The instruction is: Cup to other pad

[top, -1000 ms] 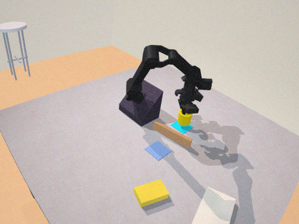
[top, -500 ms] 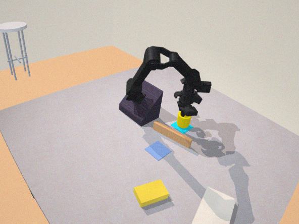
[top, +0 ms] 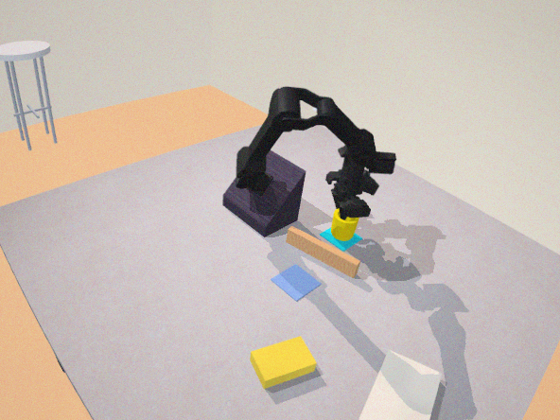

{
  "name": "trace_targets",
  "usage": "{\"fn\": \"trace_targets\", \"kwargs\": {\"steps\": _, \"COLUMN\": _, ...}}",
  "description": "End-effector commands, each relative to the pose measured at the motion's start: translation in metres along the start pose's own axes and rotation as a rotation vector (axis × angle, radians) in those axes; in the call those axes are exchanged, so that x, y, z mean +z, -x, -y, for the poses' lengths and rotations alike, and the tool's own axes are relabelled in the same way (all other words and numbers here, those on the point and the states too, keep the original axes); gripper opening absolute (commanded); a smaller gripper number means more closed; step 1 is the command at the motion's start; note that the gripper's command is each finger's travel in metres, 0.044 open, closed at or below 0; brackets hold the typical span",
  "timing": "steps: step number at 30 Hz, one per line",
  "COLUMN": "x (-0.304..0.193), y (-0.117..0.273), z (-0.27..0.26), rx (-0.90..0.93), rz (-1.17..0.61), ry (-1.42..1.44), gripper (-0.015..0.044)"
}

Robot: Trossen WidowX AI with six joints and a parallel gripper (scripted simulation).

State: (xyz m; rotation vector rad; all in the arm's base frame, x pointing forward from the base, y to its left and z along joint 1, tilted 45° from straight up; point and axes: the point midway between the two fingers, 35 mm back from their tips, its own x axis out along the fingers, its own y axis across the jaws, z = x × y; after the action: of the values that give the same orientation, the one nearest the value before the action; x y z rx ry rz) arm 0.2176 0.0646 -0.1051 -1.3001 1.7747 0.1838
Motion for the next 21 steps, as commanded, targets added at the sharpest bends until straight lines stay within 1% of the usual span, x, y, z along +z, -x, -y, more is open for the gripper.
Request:
{"fn": "trace_targets", "kwargs": {"steps": 1, "x": 0.0, "y": 0.0, "z": 0.0, "rx": 0.0, "rz": 0.0, "ry": 0.0, "gripper": 0.0147}}
{"fn": "trace_targets", "kwargs": {"steps": 9, "x": 0.0, "y": 0.003, "z": 0.0, "rx": 0.0, "rz": 0.0, "ry": 0.0, "gripper": 0.0147}}
{"fn": "trace_targets", "kwargs": {"steps": 21, "x": 0.002, "y": 0.022, "z": 0.001, "rx": 0.0, "rz": -0.001, "ry": 0.003, "gripper": 0.0147}}
